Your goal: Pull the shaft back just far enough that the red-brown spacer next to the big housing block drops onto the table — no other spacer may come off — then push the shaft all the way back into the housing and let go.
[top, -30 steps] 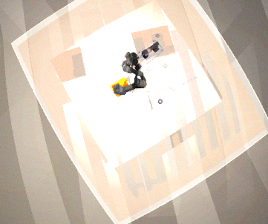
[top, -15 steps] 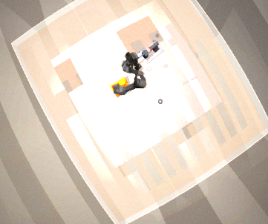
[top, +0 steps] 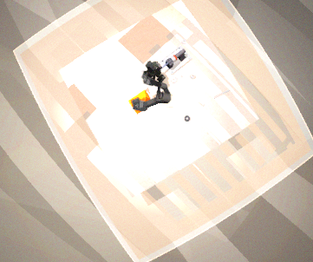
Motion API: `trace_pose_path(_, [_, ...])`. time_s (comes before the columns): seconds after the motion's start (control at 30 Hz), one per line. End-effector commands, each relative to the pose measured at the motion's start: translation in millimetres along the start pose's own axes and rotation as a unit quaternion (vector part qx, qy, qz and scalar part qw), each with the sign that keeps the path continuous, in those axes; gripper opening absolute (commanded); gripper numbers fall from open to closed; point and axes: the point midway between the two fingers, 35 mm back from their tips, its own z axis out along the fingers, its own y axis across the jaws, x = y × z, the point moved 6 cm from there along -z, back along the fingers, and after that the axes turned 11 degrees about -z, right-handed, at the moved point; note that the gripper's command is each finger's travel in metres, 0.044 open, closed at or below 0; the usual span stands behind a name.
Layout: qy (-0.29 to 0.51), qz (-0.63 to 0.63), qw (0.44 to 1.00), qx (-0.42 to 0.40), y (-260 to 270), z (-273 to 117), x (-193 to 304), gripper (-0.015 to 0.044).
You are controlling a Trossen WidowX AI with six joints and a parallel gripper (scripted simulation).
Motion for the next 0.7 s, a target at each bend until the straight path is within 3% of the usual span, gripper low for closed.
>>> trace_pose_path(0.0, [0.0,0.003,1.0,0.002,-0.4,-0.5,0.4,0.0])
trace_pose_path(0.67, [0.0,0.003,1.0,0.002,-0.1,-1.8,1.7,0.0])
